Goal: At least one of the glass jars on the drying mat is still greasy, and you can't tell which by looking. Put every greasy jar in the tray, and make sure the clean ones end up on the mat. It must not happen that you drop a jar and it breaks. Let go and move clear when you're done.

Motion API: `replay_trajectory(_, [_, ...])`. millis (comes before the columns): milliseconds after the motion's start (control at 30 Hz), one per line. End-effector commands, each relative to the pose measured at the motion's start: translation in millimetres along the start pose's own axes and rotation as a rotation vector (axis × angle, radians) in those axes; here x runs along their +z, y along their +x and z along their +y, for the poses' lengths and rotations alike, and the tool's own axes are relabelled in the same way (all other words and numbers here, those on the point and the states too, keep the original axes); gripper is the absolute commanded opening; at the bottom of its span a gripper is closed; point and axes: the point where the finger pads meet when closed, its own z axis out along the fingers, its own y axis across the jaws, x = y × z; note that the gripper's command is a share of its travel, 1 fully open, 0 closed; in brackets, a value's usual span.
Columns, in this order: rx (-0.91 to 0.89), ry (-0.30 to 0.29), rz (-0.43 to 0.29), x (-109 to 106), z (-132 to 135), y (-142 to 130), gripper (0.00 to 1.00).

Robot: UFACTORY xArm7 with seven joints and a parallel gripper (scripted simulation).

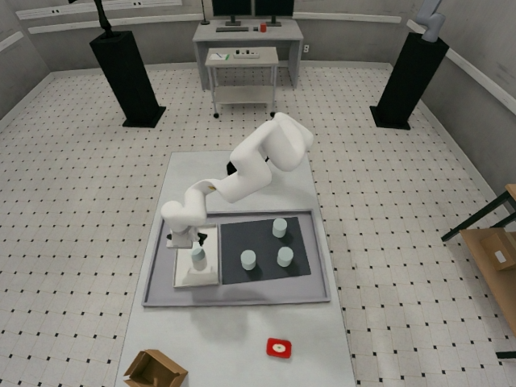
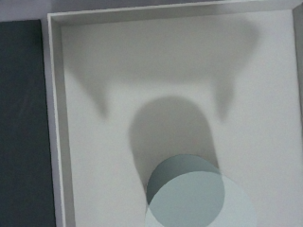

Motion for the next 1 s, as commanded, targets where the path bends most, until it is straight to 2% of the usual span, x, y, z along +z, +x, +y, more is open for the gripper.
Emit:
replay_trajectory(0, [0.0,-0.003,0.002,-16.0,0.9,0.6,1.0])
replay_trajectory(100, [0.0,-0.003,0.002,-27.6,0.9,0.6,1.0])
replay_trajectory(600, [0.0,-0.003,0.002,-27.6,0.9,0.6,1.0])
replay_trajectory(967, [0.0,-0.003,0.002,-27.4,-87.2,17.7,1.0])
